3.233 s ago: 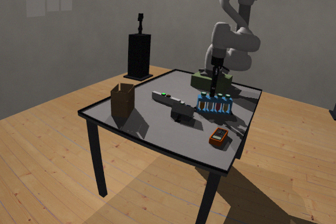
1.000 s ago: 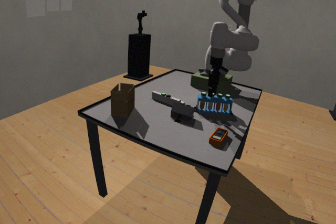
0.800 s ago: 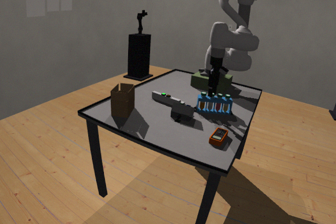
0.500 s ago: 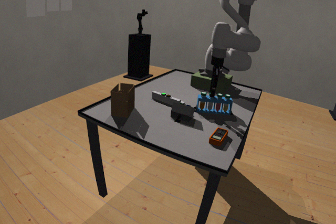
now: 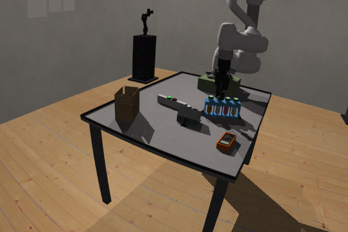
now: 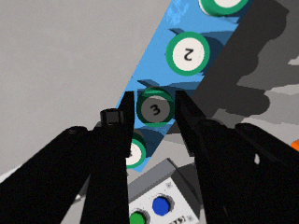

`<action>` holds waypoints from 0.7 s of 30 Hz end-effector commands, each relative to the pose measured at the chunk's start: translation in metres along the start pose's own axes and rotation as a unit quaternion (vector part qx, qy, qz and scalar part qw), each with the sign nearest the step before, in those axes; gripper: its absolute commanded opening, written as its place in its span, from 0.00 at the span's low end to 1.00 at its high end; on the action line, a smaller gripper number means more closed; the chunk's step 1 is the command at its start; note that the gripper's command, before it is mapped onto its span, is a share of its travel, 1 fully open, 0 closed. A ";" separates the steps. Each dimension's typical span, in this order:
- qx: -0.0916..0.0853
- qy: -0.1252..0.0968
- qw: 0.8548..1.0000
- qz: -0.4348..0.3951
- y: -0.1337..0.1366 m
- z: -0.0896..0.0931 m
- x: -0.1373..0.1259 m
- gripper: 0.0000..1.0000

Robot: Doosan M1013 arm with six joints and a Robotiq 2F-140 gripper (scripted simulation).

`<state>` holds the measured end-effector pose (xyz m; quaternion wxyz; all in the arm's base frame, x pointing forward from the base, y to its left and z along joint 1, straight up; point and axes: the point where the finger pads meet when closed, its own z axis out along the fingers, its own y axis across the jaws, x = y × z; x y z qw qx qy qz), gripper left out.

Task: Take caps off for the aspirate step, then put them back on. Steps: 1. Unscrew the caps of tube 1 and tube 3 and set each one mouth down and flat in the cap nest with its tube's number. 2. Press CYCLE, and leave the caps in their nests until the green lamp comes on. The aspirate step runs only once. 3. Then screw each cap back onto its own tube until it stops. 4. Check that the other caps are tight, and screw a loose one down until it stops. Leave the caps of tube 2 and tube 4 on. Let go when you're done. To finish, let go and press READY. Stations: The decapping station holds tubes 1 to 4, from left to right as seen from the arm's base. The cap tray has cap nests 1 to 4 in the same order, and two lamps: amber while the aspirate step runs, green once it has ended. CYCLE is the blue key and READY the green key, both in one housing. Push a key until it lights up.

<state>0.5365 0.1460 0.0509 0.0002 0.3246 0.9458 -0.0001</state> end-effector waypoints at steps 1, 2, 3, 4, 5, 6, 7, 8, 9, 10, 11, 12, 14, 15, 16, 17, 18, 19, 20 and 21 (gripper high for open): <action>-0.001 0.000 1.000 0.000 0.001 -0.001 0.000 0.30; -0.001 0.000 1.000 0.000 0.000 -0.001 0.000 0.30; -0.001 0.000 1.000 0.000 0.001 -0.001 0.000 0.30; -0.001 0.000 1.000 0.000 0.001 -0.001 0.000 0.30; -0.001 0.000 1.000 0.000 0.001 -0.001 0.000 0.30; -0.001 0.000 1.000 0.000 0.001 -0.001 0.000 0.30; -0.001 0.000 1.000 0.000 0.001 -0.001 0.000 0.30; -0.001 0.000 1.000 0.000 0.001 -0.001 0.000 0.30; -0.001 0.000 1.000 0.000 0.001 -0.001 0.000 0.30; -0.001 0.000 1.000 0.000 0.001 -0.001 0.000 0.30; -0.001 0.000 1.000 0.000 0.001 -0.001 0.000 0.30; -0.001 0.000 1.000 0.000 0.001 -0.001 0.000 0.30; -0.001 0.000 1.000 0.025 0.001 -0.001 0.000 0.30; -0.001 0.000 0.999 0.050 0.001 -0.001 0.000 0.30; -0.001 0.000 0.997 0.075 0.001 -0.001 0.000 0.30; -0.001 0.000 0.995 0.100 0.001 -0.001 0.000 0.30; -0.001 0.000 0.992 0.124 0.001 -0.001 0.000 0.30; -0.001 0.000 0.989 0.149 0.001 -0.001 0.000 0.30; -0.001 0.000 0.985 0.174 0.001 -0.001 0.000 0.30; -0.001 0.000 0.980 0.198 0.000 -0.001 0.000 0.30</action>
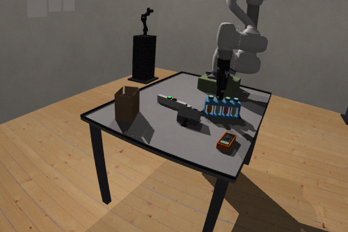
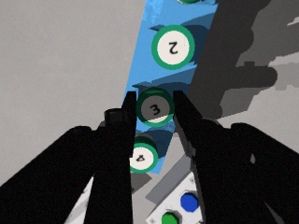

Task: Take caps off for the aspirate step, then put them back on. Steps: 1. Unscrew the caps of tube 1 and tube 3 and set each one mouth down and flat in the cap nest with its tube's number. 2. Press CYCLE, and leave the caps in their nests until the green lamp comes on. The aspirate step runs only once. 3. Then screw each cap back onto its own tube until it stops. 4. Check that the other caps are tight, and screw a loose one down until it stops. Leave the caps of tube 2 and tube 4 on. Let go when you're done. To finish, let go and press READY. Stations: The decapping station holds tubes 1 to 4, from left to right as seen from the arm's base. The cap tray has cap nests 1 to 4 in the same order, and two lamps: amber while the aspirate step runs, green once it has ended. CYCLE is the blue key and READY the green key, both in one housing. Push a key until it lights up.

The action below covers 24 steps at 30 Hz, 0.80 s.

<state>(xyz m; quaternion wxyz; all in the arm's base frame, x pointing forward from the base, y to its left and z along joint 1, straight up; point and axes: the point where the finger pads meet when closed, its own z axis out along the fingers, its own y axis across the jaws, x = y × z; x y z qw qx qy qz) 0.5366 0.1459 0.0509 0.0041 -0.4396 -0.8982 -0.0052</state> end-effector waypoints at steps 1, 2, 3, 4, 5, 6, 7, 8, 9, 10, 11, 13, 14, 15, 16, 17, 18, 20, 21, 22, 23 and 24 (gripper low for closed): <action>0.001 -0.006 0.995 0.100 0.001 -0.001 0.000 0.30; 0.001 -0.006 0.995 0.100 0.001 -0.001 0.000 0.30; 0.001 -0.006 0.995 0.100 0.001 -0.001 0.000 0.30; 0.001 -0.006 0.992 0.125 0.001 -0.001 0.000 0.30; 0.001 -0.006 0.989 0.150 0.001 -0.001 0.000 0.30; 0.001 -0.006 0.985 0.174 0.001 -0.001 0.000 0.30; 0.001 -0.006 0.980 0.199 0.001 -0.001 0.000 0.30; 0.001 -0.006 0.975 0.223 0.001 0.000 0.000 0.30; 0.001 -0.006 0.969 0.248 0.001 0.000 0.000 0.30; 0.000 -0.006 0.962 0.272 0.001 0.000 0.000 0.30; 0.000 -0.006 0.955 0.296 0.001 0.000 0.000 0.30; 0.000 -0.006 0.939 0.343 0.001 0.000 0.000 0.30; 0.000 -0.006 0.930 0.366 0.001 0.000 0.000 0.30; 0.000 -0.006 0.921 0.388 0.001 0.000 0.000 0.30; 0.000 -0.006 0.921 0.388 0.001 0.000 0.000 0.30; 0.000 -0.006 0.921 0.388 0.001 0.000 0.000 0.30; 0.000 -0.006 0.921 0.388 0.001 0.000 0.000 0.30; 0.000 -0.006 0.921 0.388 0.001 0.000 0.000 0.30; 0.000 -0.006 0.921 0.388 0.001 0.000 0.000 0.30; 0.000 -0.006 0.922 0.388 0.001 0.000 0.000 0.30; 0.000 -0.006 0.921 0.388 0.001 0.000 0.000 0.41; 0.000 -0.006 0.921 0.388 0.001 0.000 0.000 0.41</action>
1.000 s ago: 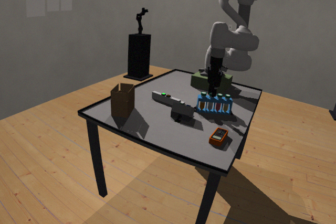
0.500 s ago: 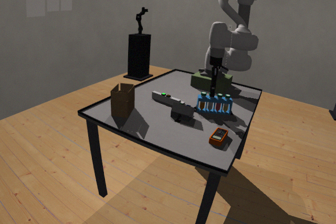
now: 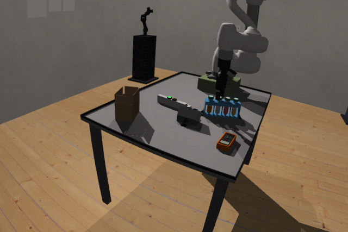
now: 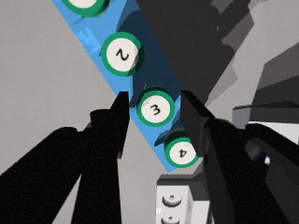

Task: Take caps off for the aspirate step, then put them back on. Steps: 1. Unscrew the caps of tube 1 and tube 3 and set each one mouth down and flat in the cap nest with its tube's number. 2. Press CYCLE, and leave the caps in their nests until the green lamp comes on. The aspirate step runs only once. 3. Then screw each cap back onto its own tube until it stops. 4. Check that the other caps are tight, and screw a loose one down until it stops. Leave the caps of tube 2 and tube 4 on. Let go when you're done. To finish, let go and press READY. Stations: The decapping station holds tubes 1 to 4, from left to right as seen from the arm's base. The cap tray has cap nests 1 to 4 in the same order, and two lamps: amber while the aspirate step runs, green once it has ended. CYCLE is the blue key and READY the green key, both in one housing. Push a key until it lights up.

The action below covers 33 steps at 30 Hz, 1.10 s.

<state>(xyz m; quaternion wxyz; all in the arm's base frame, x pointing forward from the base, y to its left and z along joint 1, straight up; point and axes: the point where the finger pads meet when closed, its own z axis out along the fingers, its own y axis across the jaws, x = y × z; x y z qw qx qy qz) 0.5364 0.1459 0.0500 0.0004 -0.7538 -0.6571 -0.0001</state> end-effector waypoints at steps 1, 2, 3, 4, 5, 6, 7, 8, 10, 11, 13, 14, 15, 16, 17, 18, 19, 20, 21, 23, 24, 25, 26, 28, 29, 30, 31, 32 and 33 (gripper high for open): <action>-0.001 0.000 1.000 0.000 0.001 0.000 0.000 0.41; -0.001 0.000 1.000 0.000 0.001 0.000 0.000 0.41; -0.001 0.000 1.000 0.000 0.001 0.000 0.000 0.41; -0.001 0.000 1.000 0.000 0.001 0.000 0.000 0.41; -0.001 0.000 1.000 0.000 0.001 0.000 0.000 0.41; -0.001 0.000 1.000 0.000 0.001 0.000 0.000 0.41; -0.001 0.000 1.000 0.000 0.001 0.000 0.000 0.41; -0.001 0.000 1.000 0.000 0.001 0.000 0.000 0.41; -0.001 0.000 0.999 -0.041 0.001 -0.001 0.000 0.41; -0.001 0.000 0.997 -0.083 0.001 -0.001 0.000 0.41; -0.001 0.000 0.997 -0.083 0.001 -0.001 0.000 0.41; -0.001 0.000 0.992 -0.124 0.001 -0.001 0.000 0.41; -0.001 0.000 0.986 -0.166 0.001 -0.001 0.000 0.41; -0.001 0.000 0.978 -0.207 0.001 -0.001 0.000 0.41; -0.001 0.000 0.971 -0.241 0.001 -0.001 0.000 0.41; -0.001 0.000 0.964 -0.267 0.001 -0.001 0.000 0.41; -0.001 -0.001 0.956 -0.295 0.001 -0.001 0.000 0.41; -0.001 -0.001 0.946 -0.324 0.001 -0.001 0.000 0.41; -0.001 -0.001 0.936 -0.351 0.001 -0.001 0.000 0.41; -0.001 -0.001 0.914 -0.406 0.001 -0.001 0.000 0.41; -0.001 -0.001 0.902 -0.432 0.001 -0.001 0.000 0.41; -0.001 -0.001 0.889 -0.458 0.001 -0.001 0.000 0.41; -0.001 -0.001 0.875 -0.484 0.001 -0.001 0.000 0.41; -0.001 0.000 0.866 -0.500 0.001 -0.001 0.000 0.41; -0.001 0.000 0.866 -0.500 0.001 -0.001 0.000 0.41; -0.001 0.000 0.866 -0.500 0.001 -0.001 0.000 0.41; -0.001 0.000 0.866 -0.500 0.001 -0.001 0.000 0.41; -0.001 0.000 0.866 -0.500 0.001 -0.001 0.000 0.41; -0.001 0.000 0.866 -0.500 0.001 -0.001 0.000 0.41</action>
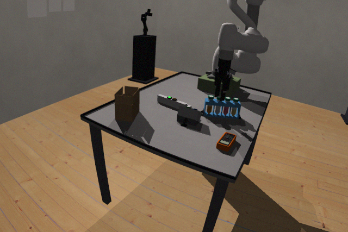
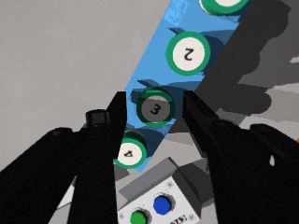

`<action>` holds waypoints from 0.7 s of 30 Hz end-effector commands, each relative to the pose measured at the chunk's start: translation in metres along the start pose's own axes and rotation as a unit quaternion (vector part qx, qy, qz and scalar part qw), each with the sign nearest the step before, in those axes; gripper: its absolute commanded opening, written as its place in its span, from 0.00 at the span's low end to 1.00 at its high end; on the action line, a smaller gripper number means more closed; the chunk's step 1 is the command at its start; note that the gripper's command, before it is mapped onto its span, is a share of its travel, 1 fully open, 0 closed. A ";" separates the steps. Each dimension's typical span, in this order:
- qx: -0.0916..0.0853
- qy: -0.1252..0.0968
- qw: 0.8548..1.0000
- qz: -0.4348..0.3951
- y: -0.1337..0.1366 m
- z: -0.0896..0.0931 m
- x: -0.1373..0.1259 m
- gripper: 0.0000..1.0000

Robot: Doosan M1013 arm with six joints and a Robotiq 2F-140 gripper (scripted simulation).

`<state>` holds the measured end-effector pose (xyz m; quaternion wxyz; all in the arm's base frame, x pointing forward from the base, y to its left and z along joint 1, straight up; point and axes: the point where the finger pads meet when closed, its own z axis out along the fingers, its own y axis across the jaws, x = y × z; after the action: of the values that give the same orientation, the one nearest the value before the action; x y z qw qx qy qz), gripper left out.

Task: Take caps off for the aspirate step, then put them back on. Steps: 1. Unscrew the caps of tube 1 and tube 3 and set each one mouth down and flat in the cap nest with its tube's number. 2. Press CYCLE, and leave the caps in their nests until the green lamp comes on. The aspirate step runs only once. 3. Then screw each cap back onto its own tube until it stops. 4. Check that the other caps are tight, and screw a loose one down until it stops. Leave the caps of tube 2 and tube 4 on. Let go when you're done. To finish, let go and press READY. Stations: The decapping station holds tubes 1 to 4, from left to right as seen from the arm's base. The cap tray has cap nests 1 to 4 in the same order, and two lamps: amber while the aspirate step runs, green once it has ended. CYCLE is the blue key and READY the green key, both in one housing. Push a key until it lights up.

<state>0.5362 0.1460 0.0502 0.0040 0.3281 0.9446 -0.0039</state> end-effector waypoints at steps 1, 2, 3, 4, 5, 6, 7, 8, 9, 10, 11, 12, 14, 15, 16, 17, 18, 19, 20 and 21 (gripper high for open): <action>-0.003 0.005 1.000 -0.004 0.001 -0.001 -0.001 0.30; -0.003 0.005 1.000 -0.004 0.001 -0.001 0.000 0.30; -0.003 0.005 1.000 -0.004 0.001 -0.001 -0.001 0.30; -0.003 0.005 1.000 -0.004 0.001 -0.001 -0.001 0.30; -0.003 0.005 1.000 -0.004 0.001 -0.001 0.000 0.30; -0.003 0.005 1.000 -0.004 0.001 -0.001 0.000 0.30; -0.003 0.005 1.000 -0.004 0.001 -0.001 0.000 0.30; -0.003 0.005 1.000 -0.004 0.001 -0.001 0.000 0.30; -0.003 0.005 1.000 -0.004 0.001 -0.001 0.000 0.30; -0.003 0.005 1.000 -0.004 0.001 -0.001 0.000 0.30; -0.003 0.005 1.000 -0.004 0.001 -0.001 0.000 0.30; -0.003 0.005 1.000 -0.004 0.001 -0.001 0.000 0.30; -0.003 0.005 1.000 -0.004 0.001 -0.001 0.000 0.30; -0.003 0.005 1.000 -0.004 0.001 -0.001 0.000 0.30; -0.003 0.005 1.000 0.021 0.001 -0.001 -0.001 0.30; -0.003 0.005 0.999 0.046 0.001 -0.001 -0.001 0.30; -0.003 0.005 0.997 0.071 0.001 -0.001 -0.001 0.30; -0.003 0.005 0.995 0.096 0.001 -0.001 -0.001 0.30; -0.003 0.005 0.993 0.121 0.001 -0.001 -0.001 0.30; -0.002 0.005 0.989 0.146 0.001 -0.001 -0.001 0.30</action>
<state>0.5367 0.1459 0.0503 -0.0026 0.3986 0.9171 0.0036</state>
